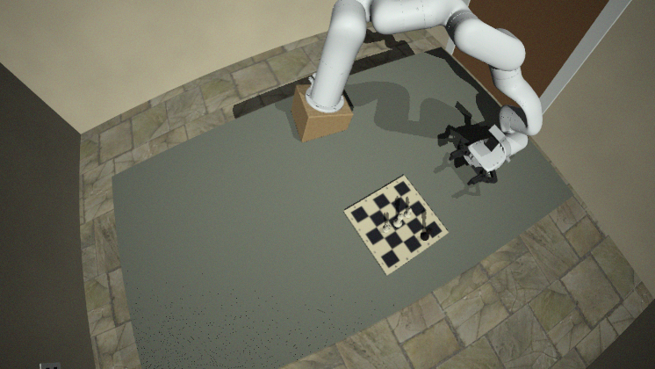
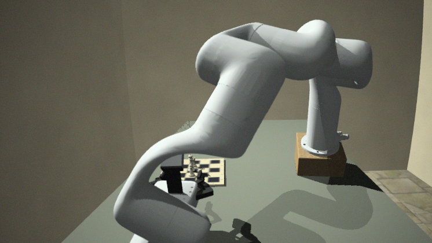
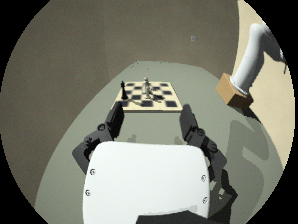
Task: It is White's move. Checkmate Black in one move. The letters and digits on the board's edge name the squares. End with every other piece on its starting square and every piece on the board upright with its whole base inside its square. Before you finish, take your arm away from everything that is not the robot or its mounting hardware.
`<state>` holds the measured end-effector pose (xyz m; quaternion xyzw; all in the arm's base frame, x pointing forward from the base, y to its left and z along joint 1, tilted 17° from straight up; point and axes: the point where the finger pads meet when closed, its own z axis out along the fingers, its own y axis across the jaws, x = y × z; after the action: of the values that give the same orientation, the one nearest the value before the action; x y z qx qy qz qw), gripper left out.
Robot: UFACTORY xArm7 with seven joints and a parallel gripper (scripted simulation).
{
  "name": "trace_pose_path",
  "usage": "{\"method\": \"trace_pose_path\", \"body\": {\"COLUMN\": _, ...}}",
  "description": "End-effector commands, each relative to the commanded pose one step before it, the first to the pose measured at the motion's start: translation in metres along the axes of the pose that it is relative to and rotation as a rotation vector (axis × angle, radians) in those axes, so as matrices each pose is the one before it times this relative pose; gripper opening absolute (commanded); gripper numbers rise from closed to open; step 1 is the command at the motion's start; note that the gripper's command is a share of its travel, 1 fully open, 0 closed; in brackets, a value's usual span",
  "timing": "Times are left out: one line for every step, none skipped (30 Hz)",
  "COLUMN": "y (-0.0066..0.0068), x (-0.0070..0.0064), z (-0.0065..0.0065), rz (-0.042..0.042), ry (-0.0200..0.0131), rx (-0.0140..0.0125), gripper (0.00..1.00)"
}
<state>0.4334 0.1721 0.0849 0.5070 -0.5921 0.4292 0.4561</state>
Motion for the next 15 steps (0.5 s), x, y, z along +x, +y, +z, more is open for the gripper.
{"method": "trace_pose_path", "body": {"y": -0.00136, "x": 0.02319, "z": 0.00073, "rz": 0.00463, "ry": -0.00337, "rx": 0.00000, "gripper": 1.00}}
{"method": "trace_pose_path", "body": {"y": 0.00000, "x": 0.00000, "z": 0.00000, "rz": 0.00000, "ry": 0.00000, "rx": 0.00000, "gripper": 1.00}}
{"method": "trace_pose_path", "body": {"y": 0.00000, "x": 0.00000, "z": 0.00000, "rz": 0.00000, "ry": 0.00000, "rx": 0.00000, "gripper": 1.00}}
{"method": "trace_pose_path", "body": {"y": -0.00006, "x": 0.00661, "z": 0.00046, "rz": 0.00000, "ry": 0.00000, "rx": 0.00000, "gripper": 1.00}}
{"method": "trace_pose_path", "body": {"y": -0.00007, "x": 0.00690, "z": 0.00048, "rz": 0.00000, "ry": 0.00000, "rx": 0.00000, "gripper": 1.00}}
{"method": "trace_pose_path", "body": {"y": -0.00006, "x": 0.00699, "z": 0.00049, "rz": 0.00000, "ry": 0.00000, "rx": 0.00000, "gripper": 1.00}}
{"method": "trace_pose_path", "body": {"y": -0.00007, "x": 0.00691, "z": 0.00048, "rz": 0.00000, "ry": 0.00000, "rx": 0.00000, "gripper": 1.00}}
{"method": "trace_pose_path", "body": {"y": -0.00006, "x": 0.00661, "z": 0.00046, "rz": 0.00000, "ry": 0.00000, "rx": 0.00000, "gripper": 1.00}}
{"method": "trace_pose_path", "body": {"y": -0.00005, "x": 0.00612, "z": 0.00043, "rz": 0.00000, "ry": 0.00000, "rx": 0.00000, "gripper": 1.00}}
{"method": "trace_pose_path", "body": {"y": -0.00005, "x": 0.00546, "z": 0.00038, "rz": 0.00000, "ry": 0.00000, "rx": 0.00000, "gripper": 1.00}}
{"method": "trace_pose_path", "body": {"y": -0.00004, "x": 0.00466, "z": 0.00033, "rz": 0.00000, "ry": 0.00000, "rx": 0.00000, "gripper": 1.00}}
{"method": "trace_pose_path", "body": {"y": -0.00004, "x": 0.00377, "z": 0.00026, "rz": 0.00000, "ry": 0.00000, "rx": 0.00000, "gripper": 1.00}}
{"method": "trace_pose_path", "body": {"y": -0.00003, "x": 0.00282, "z": 0.00020, "rz": 0.00000, "ry": 0.00000, "rx": 0.00000, "gripper": 1.00}}
{"method": "trace_pose_path", "body": {"y": -0.00002, "x": 0.00190, "z": 0.00013, "rz": 0.00000, "ry": 0.00000, "rx": 0.00000, "gripper": 1.00}}
{"method": "trace_pose_path", "body": {"y": -0.00001, "x": 0.00107, "z": 0.00008, "rz": 0.00000, "ry": 0.00000, "rx": 0.00000, "gripper": 1.00}}
